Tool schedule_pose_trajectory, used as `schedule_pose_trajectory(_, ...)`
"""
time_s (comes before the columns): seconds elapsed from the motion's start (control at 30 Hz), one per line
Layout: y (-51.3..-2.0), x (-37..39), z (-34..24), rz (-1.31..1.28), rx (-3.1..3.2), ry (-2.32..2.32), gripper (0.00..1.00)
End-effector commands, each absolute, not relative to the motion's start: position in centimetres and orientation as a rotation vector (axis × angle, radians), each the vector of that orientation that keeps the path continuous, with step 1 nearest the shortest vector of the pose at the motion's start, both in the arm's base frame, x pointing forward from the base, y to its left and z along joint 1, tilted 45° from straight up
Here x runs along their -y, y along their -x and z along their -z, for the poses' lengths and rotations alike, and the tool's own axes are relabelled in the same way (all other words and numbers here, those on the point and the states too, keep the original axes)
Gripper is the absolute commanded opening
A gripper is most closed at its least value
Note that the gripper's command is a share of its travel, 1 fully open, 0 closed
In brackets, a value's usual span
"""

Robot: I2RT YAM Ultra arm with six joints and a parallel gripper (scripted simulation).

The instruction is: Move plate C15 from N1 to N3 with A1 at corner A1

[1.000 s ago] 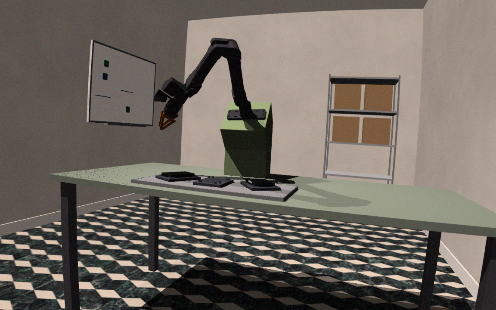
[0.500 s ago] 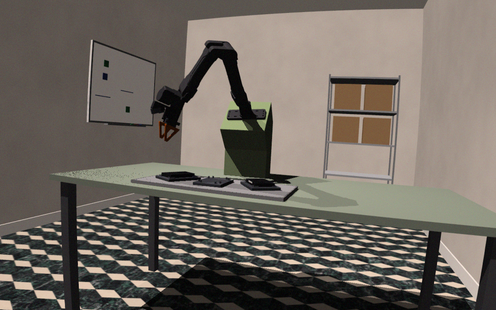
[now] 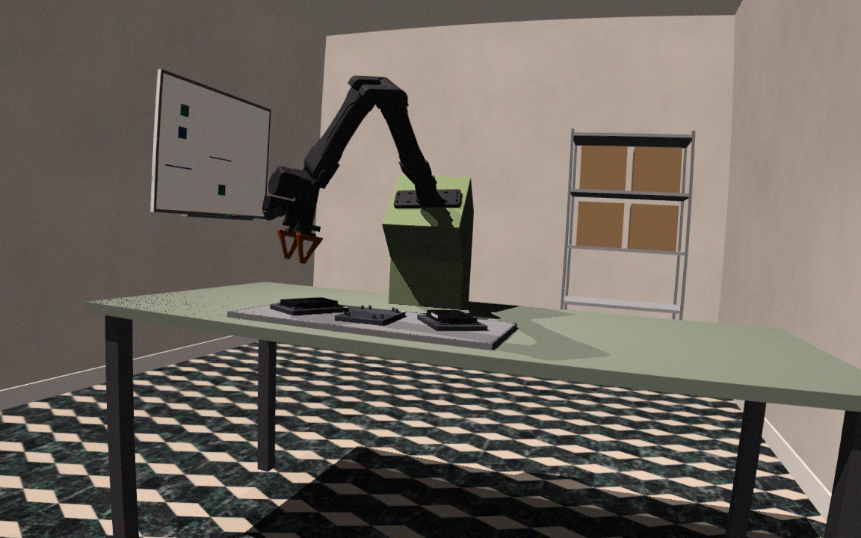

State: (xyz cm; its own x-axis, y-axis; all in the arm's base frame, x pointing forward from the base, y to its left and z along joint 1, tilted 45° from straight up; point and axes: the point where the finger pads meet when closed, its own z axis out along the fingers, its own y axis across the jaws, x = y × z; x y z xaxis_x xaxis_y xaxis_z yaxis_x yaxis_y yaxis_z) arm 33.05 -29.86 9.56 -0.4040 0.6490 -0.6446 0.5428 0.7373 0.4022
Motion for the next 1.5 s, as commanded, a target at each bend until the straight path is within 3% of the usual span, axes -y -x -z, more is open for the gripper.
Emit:
schedule_pose_trajectory(0.0, -33.0, 29.2, -9.1, -0.190, -2.155, -0.864, 1.00)
schedule_pose_trajectory(0.37, -35.8, 24.6, -8.1, -0.238, -2.245, -0.775, 1.00)
schedule_pose_trajectory(1.47, -35.7, 25.7, -8.2, -0.223, -2.230, -0.790, 1.00)
